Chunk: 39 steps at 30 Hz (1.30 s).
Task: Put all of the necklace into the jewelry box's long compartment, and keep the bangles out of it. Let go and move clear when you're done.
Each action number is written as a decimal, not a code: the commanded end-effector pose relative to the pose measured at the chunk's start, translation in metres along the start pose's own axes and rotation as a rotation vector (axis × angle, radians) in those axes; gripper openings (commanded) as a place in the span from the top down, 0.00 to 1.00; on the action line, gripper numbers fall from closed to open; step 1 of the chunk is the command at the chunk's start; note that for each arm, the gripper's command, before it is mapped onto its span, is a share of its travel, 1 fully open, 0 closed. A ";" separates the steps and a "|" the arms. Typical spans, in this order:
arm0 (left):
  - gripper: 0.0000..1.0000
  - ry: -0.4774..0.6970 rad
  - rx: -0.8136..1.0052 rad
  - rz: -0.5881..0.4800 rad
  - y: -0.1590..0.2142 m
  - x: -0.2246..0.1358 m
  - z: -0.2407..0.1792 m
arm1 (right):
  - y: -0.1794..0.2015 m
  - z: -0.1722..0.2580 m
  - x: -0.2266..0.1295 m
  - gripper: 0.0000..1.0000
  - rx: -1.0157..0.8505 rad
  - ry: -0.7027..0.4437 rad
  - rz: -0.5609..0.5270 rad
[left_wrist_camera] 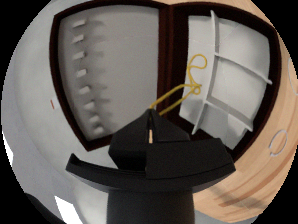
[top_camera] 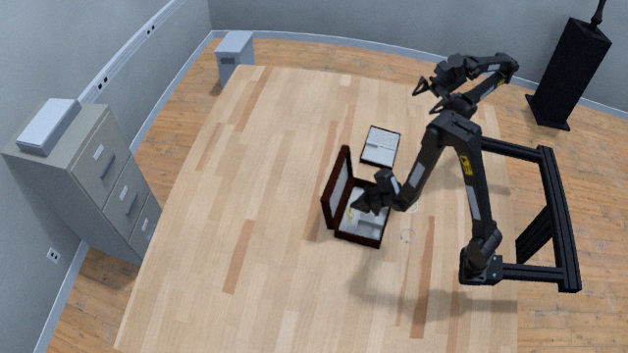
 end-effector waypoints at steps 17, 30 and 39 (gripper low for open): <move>1.00 -0.038 0.011 -0.002 0.016 0.032 -0.034 | -0.013 0.002 -0.005 0.00 0.004 -0.008 -0.033; 0.69 -0.072 -0.018 -0.013 0.014 -0.002 -0.024 | -0.013 0.002 -0.005 0.00 0.004 -0.008 -0.033; 0.35 -0.018 0.003 -0.011 0.016 -0.064 -0.037 | -0.013 0.002 -0.005 0.00 0.004 -0.008 -0.033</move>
Point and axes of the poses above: on each arm, the point where the finger pads meet when closed, its own x axis out along the fingers, its own z axis across the jaws, y = z × x, the point moved 7 cm from there along -x, back along the fingers, and after that the axes turned 15 degrees about x, right-handed, at the moved point
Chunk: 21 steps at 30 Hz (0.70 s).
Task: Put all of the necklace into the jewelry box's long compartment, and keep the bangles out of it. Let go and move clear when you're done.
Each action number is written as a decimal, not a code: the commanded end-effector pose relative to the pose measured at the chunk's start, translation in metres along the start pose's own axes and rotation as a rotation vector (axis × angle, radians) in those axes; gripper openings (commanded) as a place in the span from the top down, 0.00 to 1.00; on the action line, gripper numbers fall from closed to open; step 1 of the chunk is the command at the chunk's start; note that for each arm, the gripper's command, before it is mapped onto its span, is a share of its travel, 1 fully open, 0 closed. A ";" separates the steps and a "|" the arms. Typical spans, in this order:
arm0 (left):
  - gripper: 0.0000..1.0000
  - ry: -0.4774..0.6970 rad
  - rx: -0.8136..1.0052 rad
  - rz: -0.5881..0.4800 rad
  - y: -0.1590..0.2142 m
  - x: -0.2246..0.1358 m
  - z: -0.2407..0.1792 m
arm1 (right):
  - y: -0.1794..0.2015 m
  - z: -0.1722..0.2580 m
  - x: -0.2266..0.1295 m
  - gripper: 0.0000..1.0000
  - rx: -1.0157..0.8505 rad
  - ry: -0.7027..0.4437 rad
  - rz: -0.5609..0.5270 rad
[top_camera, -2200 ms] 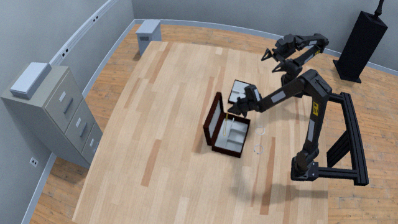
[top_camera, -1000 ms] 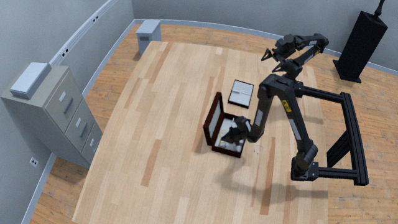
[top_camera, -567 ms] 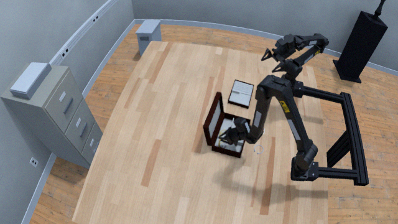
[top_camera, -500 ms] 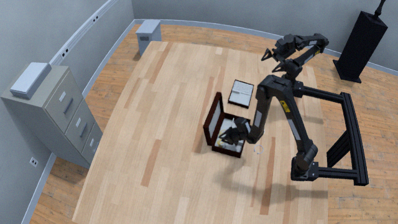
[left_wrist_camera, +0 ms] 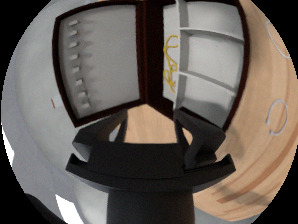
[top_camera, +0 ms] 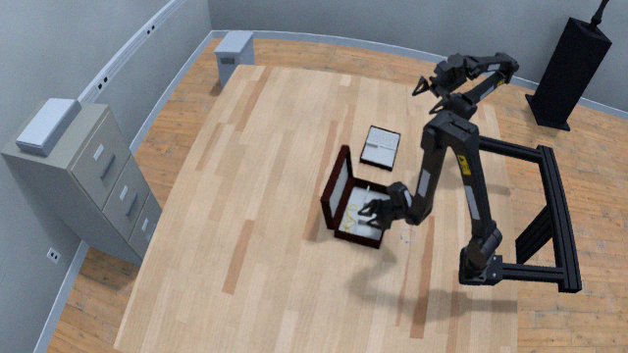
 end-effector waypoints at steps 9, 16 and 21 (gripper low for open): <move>0.35 0.095 -0.167 -0.077 0.008 -0.047 0.042 | -0.013 0.002 -0.005 0.00 0.004 -0.008 -0.033; 0.35 0.306 -0.358 -0.301 0.018 -0.044 0.117 | -0.013 0.002 -0.005 0.00 0.004 -0.008 -0.033; 0.35 0.411 -0.430 -0.399 0.020 -0.038 0.140 | -0.013 0.002 -0.005 0.00 0.004 -0.008 -0.033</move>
Point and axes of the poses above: on each arm, the point where the finger pads meet when closed, its own x axis out along the fingers, its own z axis across the jaws, y = z × x, the point moved 7 cm from there along -x, back along the fingers, and after that the axes turned 15 degrees about x, right-handed, at the moved point
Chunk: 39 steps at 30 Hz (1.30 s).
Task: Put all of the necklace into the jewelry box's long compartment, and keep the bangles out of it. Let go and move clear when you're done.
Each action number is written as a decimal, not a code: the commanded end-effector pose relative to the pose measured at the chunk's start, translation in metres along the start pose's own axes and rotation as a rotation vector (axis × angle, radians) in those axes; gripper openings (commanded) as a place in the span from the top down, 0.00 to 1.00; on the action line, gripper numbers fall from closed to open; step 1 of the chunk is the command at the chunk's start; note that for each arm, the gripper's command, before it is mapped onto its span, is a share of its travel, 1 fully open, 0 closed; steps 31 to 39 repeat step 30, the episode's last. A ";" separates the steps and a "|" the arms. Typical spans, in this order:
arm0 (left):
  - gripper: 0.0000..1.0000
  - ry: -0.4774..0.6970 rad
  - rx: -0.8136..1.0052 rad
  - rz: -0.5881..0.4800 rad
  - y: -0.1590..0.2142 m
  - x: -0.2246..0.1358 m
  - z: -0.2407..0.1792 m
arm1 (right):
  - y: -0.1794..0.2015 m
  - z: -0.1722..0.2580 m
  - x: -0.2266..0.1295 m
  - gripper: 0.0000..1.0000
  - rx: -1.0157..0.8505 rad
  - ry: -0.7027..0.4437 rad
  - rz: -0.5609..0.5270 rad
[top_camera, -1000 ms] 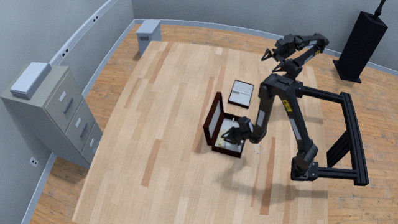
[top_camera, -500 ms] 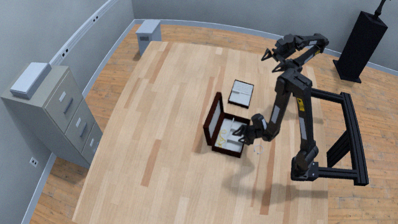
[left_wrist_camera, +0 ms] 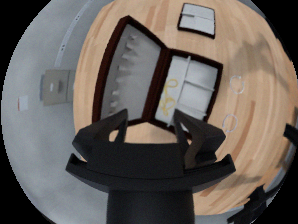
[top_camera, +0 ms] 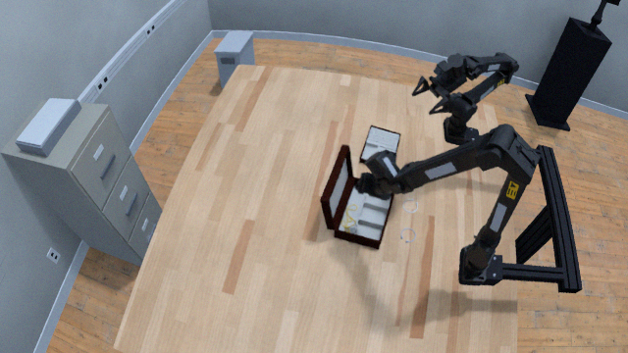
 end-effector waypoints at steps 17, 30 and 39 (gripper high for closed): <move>0.35 0.270 -0.208 -0.249 -0.026 -0.002 0.072 | -0.013 0.002 -0.005 0.00 0.004 -0.008 -0.033; 0.35 0.263 -0.206 -0.252 -0.026 -0.001 0.073 | -0.013 0.002 -0.005 0.00 0.004 -0.008 -0.033; 0.35 0.263 -0.206 -0.252 -0.026 -0.001 0.073 | -0.013 0.002 -0.005 0.00 0.004 -0.008 -0.033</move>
Point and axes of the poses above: on each arm, the point where the finger pads meet when closed, its own x axis out along the fingers, its own z axis across the jaws, y = z × x, the point moved 7 cm from there along -x, back along the fingers, and after that the axes turned 15 degrees about x, right-handed, at the moved point
